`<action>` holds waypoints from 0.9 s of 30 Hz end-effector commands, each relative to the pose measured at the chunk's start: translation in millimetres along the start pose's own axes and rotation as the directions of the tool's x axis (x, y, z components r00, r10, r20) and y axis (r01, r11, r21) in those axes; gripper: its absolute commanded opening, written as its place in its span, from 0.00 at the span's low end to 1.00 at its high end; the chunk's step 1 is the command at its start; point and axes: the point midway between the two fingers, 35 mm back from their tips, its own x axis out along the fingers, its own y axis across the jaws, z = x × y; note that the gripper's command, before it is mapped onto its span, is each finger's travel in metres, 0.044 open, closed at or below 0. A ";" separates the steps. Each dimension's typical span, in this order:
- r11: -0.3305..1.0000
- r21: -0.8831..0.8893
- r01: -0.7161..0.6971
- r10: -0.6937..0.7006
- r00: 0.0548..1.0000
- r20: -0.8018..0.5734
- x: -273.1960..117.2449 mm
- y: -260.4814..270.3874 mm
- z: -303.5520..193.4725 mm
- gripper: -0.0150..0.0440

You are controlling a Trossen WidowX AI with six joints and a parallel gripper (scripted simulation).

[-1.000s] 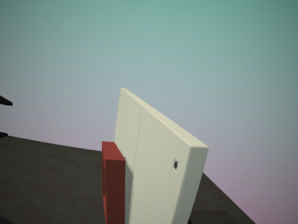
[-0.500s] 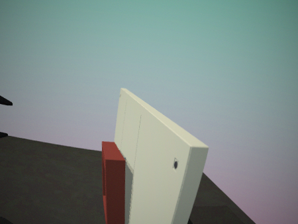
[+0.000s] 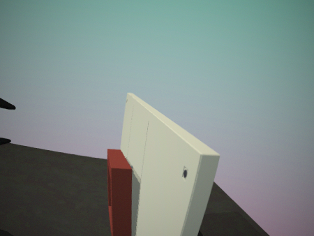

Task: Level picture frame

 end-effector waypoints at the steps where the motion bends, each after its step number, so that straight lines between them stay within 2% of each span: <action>1: 0.999 0.054 0.010 -0.010 1.000 0.011 15.1 -7.3 4.9 0.69; 14: 0.972 0.237 -0.008 -0.010 0.997 0.071 66.5 -32.2 -2.4 0.69; 27: 0.966 0.258 -0.011 -0.009 0.997 0.078 73.2 -34.3 -4.9 0.69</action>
